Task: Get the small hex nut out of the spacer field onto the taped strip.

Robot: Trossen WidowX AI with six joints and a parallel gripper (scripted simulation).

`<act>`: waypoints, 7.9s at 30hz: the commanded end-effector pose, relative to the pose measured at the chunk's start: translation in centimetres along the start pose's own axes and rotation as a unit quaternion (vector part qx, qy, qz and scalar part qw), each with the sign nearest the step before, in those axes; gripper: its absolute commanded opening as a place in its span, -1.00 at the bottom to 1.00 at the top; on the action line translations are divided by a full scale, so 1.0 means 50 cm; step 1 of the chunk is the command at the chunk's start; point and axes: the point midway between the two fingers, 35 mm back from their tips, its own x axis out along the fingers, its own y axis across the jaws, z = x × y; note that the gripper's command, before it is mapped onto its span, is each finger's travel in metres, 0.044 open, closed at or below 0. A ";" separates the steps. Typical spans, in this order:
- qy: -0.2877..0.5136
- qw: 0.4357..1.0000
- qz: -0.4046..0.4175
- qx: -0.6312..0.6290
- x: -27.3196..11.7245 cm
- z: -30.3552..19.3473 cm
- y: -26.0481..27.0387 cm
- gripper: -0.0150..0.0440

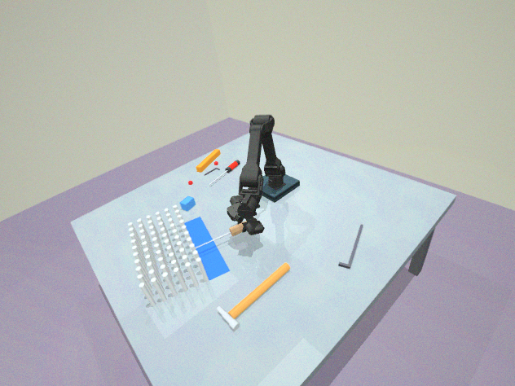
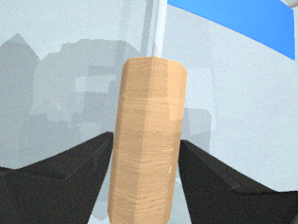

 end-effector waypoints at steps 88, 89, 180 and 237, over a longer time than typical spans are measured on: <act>-0.008 1.000 -0.001 0.001 0.044 0.141 0.001 -0.49; -0.008 1.000 -0.001 0.001 0.045 0.143 0.001 -0.49; -0.010 1.000 -0.002 0.001 0.100 0.183 0.009 -0.49; -0.007 1.000 -0.002 0.001 0.077 0.114 0.009 -0.49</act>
